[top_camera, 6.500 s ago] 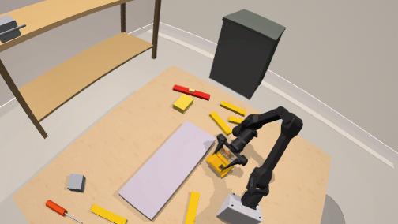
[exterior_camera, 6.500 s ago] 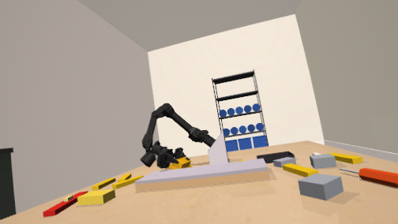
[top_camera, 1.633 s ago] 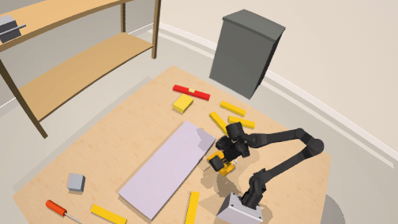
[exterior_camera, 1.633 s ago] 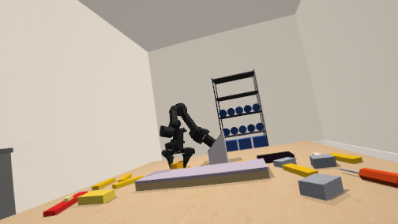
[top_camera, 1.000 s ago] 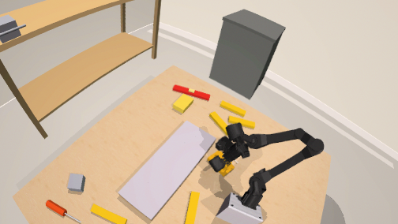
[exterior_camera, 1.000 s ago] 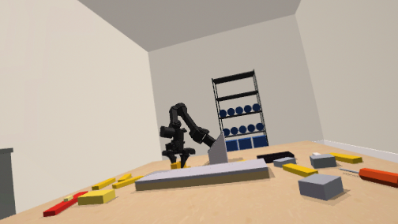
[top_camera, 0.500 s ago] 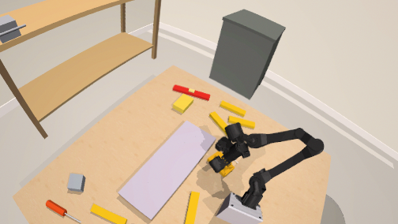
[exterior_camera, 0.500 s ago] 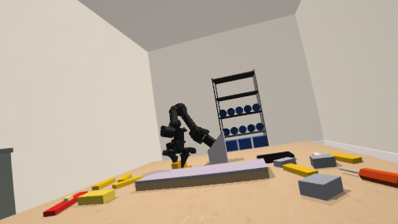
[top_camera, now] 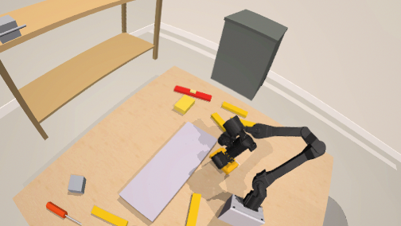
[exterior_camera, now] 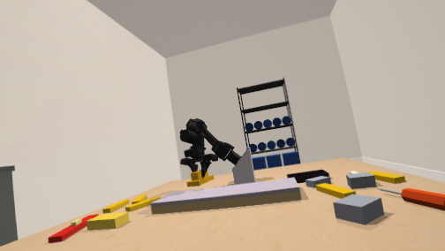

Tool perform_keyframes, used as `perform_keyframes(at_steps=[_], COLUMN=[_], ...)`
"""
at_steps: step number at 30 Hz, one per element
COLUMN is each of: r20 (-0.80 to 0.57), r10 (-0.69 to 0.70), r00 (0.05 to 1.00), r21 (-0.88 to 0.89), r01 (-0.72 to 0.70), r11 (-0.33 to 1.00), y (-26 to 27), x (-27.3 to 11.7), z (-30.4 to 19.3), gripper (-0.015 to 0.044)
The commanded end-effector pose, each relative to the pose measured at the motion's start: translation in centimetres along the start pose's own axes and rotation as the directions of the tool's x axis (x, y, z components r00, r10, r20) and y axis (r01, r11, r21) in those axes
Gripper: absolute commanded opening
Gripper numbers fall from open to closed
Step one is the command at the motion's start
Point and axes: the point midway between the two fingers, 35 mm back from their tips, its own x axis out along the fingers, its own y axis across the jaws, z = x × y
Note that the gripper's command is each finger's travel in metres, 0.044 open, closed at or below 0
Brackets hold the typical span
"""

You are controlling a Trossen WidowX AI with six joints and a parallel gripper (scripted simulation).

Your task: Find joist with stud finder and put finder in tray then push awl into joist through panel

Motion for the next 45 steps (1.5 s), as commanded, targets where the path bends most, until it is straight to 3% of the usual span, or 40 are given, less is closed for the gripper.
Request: perform_keyframes(at_steps=[1,11,45], r20=[0.008,0.03,0.022], r10=[-0.006,-0.024,0.045], r00=[1.0,0.999,0.999], r21=[0.008,0.001,-0.238], r01=[0.006,0.024,-0.038], r11=[1.0,1.0,0.971], y=[-0.2,-0.8,0.3], x=[-1.6,-4.9,-3.3], z=[0.6,1.0,15.6], gripper=[0.0,0.0,0.0])
